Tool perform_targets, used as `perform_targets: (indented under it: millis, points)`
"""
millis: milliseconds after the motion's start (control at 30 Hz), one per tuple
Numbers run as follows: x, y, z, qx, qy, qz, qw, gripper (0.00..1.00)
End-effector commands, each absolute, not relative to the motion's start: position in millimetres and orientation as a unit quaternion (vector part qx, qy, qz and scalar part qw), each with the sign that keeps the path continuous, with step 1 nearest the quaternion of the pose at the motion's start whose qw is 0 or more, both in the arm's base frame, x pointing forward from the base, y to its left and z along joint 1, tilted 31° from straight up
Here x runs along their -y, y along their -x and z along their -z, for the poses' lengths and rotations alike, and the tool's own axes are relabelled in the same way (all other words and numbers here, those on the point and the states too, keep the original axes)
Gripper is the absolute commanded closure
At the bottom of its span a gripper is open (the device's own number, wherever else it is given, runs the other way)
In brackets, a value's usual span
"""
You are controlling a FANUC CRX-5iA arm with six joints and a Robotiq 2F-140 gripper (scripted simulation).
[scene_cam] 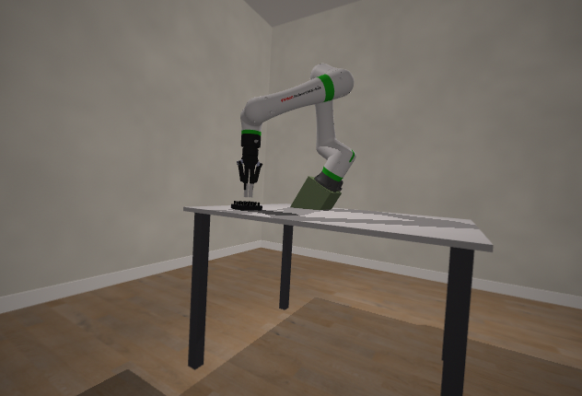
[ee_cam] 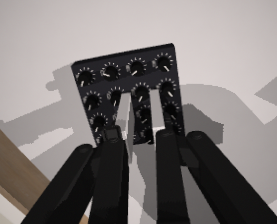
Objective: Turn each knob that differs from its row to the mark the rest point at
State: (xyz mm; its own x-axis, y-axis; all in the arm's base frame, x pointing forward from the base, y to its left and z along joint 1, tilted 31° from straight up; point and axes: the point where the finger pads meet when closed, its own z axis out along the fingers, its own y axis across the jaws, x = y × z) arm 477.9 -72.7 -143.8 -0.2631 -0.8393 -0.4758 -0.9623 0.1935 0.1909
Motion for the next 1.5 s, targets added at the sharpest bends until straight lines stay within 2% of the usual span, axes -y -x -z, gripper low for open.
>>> perform_targets:
  millis: [0, 700, 1467]
  points:
    - [76.9, -478.6, 136.9, -0.761, 0.592, -0.230, 0.134, 0.88]
    - [77.8, -478.7, 135.5, -0.752, 0.603, -0.228, 0.137, 0.88]
    - [81.2, -479.5, 129.2, -0.520, 0.812, -0.172, 0.203, 0.88]
